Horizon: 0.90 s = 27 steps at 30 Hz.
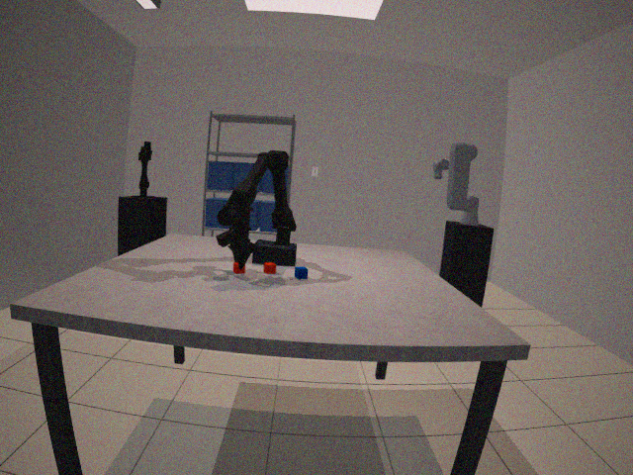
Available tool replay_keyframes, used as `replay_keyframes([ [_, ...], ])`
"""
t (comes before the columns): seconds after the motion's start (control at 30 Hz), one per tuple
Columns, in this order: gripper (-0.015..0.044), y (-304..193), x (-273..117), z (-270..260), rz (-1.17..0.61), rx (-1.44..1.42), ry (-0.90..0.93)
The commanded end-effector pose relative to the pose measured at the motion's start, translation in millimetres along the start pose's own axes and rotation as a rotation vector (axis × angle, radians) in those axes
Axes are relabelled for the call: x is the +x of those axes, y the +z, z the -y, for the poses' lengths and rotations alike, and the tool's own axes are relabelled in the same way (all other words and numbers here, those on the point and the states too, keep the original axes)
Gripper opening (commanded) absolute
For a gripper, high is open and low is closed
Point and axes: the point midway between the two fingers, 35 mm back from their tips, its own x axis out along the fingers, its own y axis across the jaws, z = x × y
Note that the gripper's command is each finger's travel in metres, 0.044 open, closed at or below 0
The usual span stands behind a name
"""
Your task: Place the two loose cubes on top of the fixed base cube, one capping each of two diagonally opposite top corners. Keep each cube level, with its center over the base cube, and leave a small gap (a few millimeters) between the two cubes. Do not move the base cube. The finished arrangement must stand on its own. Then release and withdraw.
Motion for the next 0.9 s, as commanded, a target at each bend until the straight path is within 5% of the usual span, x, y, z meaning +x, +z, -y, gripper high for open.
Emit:
replay_keyframes([
  [0.0,0.0105,-1,1,-1,-0.003,0.004,0.005],
  [0.87,0.0105,5,-60,-3,-0.002,0.003,0.005],
])
